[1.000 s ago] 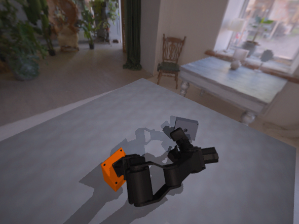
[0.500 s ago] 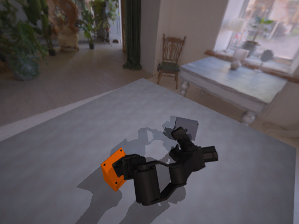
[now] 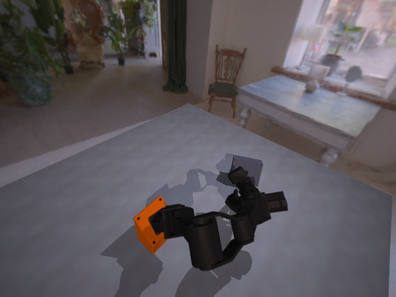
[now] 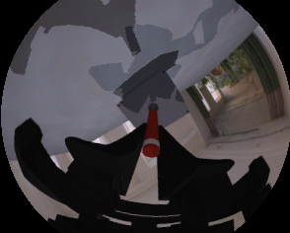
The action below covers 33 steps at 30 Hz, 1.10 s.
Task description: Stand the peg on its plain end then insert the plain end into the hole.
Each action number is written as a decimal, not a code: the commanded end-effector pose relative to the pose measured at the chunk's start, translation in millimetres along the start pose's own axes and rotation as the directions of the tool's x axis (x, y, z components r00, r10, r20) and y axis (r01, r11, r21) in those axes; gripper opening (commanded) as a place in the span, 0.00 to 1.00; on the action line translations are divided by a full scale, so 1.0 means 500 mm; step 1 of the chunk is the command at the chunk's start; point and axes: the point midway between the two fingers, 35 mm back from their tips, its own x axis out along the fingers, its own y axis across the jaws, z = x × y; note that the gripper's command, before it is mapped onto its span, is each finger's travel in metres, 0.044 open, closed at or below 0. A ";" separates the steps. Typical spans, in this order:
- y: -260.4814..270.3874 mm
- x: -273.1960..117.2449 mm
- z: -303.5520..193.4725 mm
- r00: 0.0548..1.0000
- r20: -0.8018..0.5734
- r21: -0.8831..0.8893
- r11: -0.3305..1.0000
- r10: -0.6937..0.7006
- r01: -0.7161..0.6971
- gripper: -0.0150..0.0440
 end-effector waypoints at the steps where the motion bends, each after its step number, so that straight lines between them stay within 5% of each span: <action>1: -0.002 0.010 -0.003 1.000 -0.013 -0.001 1.000 -0.008 0.007 0.25; 33: 0.000 0.072 -0.006 0.999 -0.044 -0.007 1.000 -0.010 0.010 0.25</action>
